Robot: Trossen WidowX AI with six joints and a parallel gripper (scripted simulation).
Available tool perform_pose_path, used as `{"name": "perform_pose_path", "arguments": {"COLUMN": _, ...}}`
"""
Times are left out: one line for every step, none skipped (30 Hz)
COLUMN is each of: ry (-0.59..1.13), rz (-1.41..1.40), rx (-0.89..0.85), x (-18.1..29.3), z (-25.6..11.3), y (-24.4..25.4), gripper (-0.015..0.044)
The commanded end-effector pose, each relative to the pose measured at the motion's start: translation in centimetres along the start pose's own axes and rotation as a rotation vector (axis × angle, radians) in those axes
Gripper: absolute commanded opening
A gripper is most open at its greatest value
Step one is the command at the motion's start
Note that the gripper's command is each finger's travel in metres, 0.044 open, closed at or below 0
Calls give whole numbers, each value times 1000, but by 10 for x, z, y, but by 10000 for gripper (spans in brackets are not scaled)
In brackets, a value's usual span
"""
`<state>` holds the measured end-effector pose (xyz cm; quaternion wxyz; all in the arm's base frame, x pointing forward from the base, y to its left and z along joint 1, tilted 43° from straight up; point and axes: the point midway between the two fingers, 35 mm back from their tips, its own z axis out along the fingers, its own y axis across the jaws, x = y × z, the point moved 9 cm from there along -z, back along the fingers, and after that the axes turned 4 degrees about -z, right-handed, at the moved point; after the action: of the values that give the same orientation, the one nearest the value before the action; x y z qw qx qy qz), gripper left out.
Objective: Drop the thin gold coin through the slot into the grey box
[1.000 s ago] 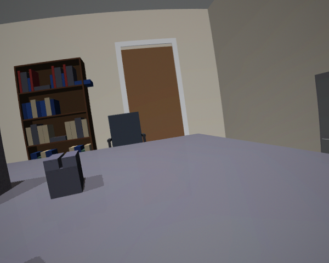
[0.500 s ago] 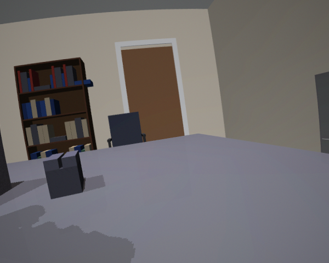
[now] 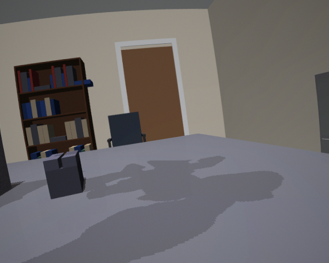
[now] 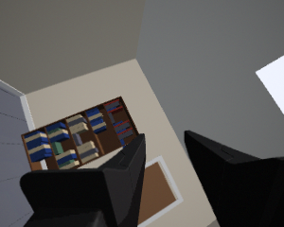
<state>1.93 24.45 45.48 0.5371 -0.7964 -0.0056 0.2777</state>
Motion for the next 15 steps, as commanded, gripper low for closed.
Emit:
{"name": "perform_pose_path", "arguments": {"ry": 173, "rz": 186, "rx": -47, "x": 49, "z": 19, "y": 11, "gripper": 161}}
{"name": "perform_pose_path", "arguments": {"ry": 218, "rz": 240, "rx": -56, "x": 61, "z": 23, "y": 14, "gripper": 161}}
{"name": "perform_pose_path", "arguments": {"ry": 265, "rz": 295, "rx": -65, "x": 74, "z": 27, "y": 18, "gripper": 161}}
{"name": "perform_pose_path", "arguments": {"ry": 313, "rz": 349, "rx": -72, "x": 86, "z": 31, "y": 22, "gripper": 161}}
{"name": "perform_pose_path", "arguments": {"ry": 360, "rz": 404, "rx": -79, "x": 99, "z": 34, "y": 27, "gripper": 161}}
{"name": "perform_pose_path", "arguments": {"ry": 408, "rz": 457, "rx": -85, "x": 111, "z": 37, "y": 31, "gripper": 161}}
{"name": "perform_pose_path", "arguments": {"ry": 456, "rz": 510, "rx": -90, "x": 124, "z": 39, "y": 36, "gripper": 161}}
{"name": "perform_pose_path", "arguments": {"ry": 502, "rz": 560, "rx": -95, "x": 136, "z": 41, "y": 42, "gripper": 161}}
{"name": "perform_pose_path", "arguments": {"ry": 550, "rz": 611, "rx": -98, "x": 147, "z": 42, "y": 47, "gripper": 161}}
{"name": "perform_pose_path", "arguments": {"ry": 598, "rz": 662, "rx": -101, "x": 159, "z": 43, "y": 53, "gripper": 161}}
{"name": "perform_pose_path", "arguments": {"ry": 648, "rz": 698, "rx": -110, "x": 171, "z": 44, "y": 60, "gripper": 161}}
{"name": "perform_pose_path", "arguments": {"ry": 698, "rz": 735, "rx": -119, "x": 182, "z": 45, "y": 67, "gripper": 161}}
{"name": "perform_pose_path", "arguments": {"ry": 748, "rz": 770, "rx": -128, "x": 193, "z": 46, "y": 75, "gripper": 161}}
{"name": "perform_pose_path", "arguments": {"ry": 791, "rz": 799, "rx": -136, "x": 202, "z": 46, "y": 81, "gripper": 161}}
{"name": "perform_pose_path", "arguments": {"ry": 825, "rz": 822, "rx": -142, "x": 209, "z": 46, "y": 87, "gripper": 161}}
